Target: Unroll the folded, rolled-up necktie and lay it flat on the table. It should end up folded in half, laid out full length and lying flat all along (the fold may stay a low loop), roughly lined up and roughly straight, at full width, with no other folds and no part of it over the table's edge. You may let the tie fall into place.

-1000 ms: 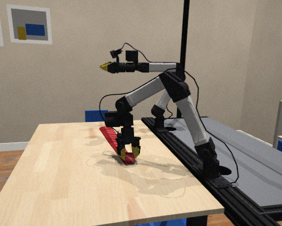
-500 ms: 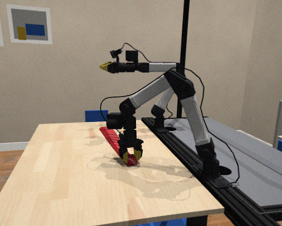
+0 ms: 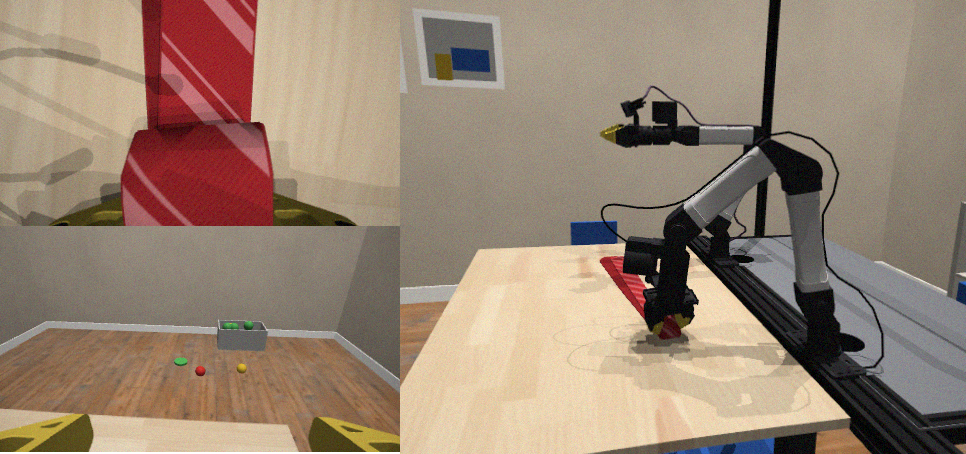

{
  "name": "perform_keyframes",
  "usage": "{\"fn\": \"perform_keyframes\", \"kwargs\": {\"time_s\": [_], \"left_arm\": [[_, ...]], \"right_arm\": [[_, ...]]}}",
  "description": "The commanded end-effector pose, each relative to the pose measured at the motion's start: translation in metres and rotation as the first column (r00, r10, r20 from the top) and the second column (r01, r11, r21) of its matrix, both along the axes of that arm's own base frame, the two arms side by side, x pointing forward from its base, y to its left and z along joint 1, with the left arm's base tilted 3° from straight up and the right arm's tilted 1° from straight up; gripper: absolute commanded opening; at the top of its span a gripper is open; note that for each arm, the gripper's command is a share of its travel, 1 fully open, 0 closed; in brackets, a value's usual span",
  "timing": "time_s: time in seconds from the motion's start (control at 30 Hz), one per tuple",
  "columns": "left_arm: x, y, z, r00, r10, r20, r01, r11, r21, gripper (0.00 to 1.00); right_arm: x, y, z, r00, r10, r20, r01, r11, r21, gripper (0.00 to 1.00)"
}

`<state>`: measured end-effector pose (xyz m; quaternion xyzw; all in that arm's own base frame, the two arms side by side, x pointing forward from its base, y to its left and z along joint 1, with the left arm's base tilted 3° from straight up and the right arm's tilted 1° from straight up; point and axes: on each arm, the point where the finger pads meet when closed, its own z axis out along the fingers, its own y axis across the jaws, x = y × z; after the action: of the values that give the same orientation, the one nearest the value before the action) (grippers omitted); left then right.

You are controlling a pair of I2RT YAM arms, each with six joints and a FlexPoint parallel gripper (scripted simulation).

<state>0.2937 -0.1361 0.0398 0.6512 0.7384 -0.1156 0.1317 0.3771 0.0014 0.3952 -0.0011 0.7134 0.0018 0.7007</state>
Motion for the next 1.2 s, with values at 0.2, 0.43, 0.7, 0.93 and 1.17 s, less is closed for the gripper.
{"fn": "perform_keyframes", "kwargs": {"time_s": [0.2,0.43,0.7,0.93,1.17], "left_arm": [[0.005,-0.011,0.013,0.994,-0.052,0.099,0.089,0.907,-0.412,0.42],[0.004,-0.004,0.014,0.992,-0.038,0.123,0.105,0.794,-0.599,0.42],[0.004,-0.001,0.015,0.991,-0.032,0.131,0.111,0.74,-0.663,0.42],[0.004,-0.001,0.015,0.991,-0.031,0.131,0.111,0.739,-0.665,0.57],[0.004,-0.001,0.015,0.991,-0.031,0.131,0.111,0.739,-0.665,0.72]], "right_arm": [[0.0,0.0,0.0,1.0,0.0,0.0,0.0,1.0,0.0,1.0],[0.0,0.0,0.0,1.0,0.0,0.0,0.0,1.0,0.0,1.0],[0.0,0.0,0.0,1.0,0.0,0.0,0.0,1.0,0.0,1.0],[0.0,0.0,0.0,1.0,0.0,0.0,0.0,1.0,0.0,1.0],[0.0,0.0,0.0,1.0,0.0,0.0,0.0,1.0,0.0,1.0]]}}
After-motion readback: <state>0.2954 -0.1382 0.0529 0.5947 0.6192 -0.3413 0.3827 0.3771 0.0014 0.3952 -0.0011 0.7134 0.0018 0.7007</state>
